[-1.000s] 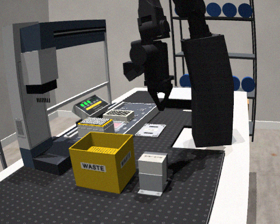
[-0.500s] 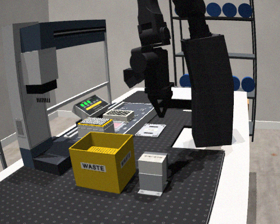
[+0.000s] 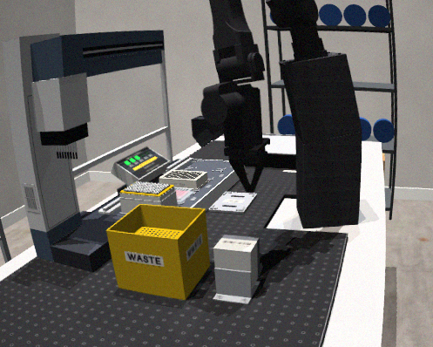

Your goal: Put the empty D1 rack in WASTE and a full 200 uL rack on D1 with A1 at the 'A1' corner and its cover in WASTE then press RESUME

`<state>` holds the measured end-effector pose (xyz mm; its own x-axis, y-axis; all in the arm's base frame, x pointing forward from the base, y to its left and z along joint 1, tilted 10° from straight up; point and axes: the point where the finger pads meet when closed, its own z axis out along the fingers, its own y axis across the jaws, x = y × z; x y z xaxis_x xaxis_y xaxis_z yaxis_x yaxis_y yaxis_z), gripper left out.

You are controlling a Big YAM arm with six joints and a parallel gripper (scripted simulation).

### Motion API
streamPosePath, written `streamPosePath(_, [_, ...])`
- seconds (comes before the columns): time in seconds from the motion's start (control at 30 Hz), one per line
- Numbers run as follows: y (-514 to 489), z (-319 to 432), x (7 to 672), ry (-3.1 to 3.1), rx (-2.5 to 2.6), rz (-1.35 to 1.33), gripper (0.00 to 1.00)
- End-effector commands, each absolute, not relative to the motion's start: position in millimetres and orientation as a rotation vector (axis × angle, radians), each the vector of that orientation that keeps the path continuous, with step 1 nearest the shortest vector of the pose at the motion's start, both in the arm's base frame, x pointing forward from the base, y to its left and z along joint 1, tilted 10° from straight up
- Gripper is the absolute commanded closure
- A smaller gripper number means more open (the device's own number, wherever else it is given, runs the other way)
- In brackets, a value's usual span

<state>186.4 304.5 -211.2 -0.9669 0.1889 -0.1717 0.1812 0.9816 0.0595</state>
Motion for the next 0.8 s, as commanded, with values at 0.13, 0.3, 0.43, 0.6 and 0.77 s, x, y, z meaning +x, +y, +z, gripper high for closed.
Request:
streamPosePath(0.13, [302.1,-231.2,192.9,2.952,0.274,0.058,1.0])
streamPosePath(0.3, [301.8,-236.2,193.6,2.952,0.274,0.057,1.0])
streamPosePath(0.43, [301.8,-242.8,194.8,2.952,0.274,0.057,1.0])
streamPosePath(0.6, [301.8,-251.0,196.2,2.952,0.274,0.057,1.0])
streamPosePath(0.77, [301.8,-256.0,197.0,2.952,0.274,0.057,1.0])
